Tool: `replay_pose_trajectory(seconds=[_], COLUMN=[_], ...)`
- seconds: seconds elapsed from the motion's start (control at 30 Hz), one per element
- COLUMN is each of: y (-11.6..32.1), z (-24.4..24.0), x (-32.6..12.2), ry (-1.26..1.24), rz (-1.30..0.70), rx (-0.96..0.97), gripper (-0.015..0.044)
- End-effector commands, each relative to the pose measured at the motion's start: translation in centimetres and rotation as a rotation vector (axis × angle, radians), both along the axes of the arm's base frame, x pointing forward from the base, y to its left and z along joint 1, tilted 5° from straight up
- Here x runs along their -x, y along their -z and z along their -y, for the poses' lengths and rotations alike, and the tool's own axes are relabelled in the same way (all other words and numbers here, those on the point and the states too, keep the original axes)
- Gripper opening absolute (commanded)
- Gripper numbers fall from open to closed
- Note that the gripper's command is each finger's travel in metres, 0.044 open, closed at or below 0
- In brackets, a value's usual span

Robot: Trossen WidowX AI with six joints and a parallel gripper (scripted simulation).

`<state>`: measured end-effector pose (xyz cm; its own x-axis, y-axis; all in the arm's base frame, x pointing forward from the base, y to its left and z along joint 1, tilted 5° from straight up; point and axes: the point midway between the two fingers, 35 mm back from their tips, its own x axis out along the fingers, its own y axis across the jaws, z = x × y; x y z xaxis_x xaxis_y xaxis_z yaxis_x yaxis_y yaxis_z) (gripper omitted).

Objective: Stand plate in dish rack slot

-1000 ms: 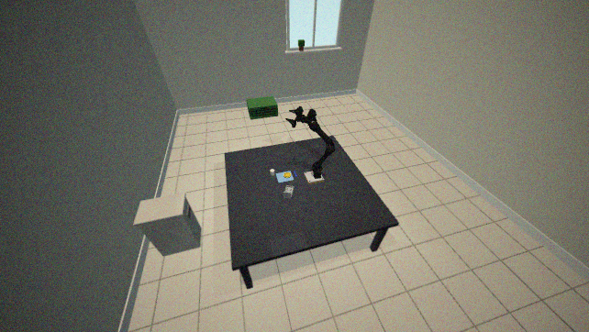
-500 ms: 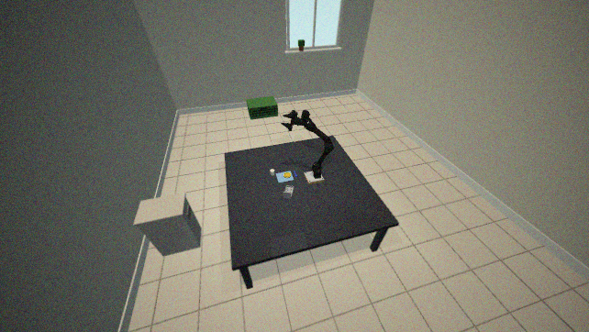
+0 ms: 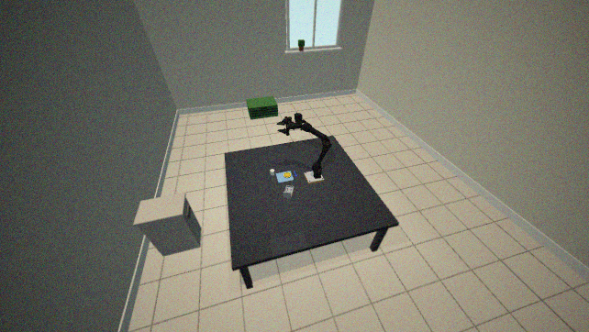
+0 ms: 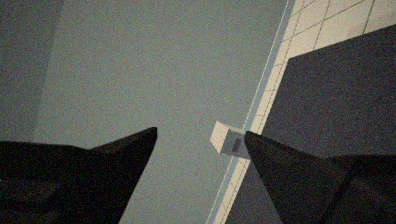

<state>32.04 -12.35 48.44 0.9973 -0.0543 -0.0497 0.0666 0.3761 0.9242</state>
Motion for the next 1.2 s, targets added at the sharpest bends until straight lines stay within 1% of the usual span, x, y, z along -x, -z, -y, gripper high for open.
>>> replay_pose_trajectory(seconds=[0.0, 0.6, 1.17], y=[2.2, 11.0, 19.0], z=[0.2, -0.9, -3.6], x=[-1.2, -3.6, -3.4], ry=[0.003, -0.071, -0.272], rz=[-0.084, -0.443, -0.795], rx=[0.036, 0.235, 0.484], gripper=[0.0400, 0.0400, 0.0400])
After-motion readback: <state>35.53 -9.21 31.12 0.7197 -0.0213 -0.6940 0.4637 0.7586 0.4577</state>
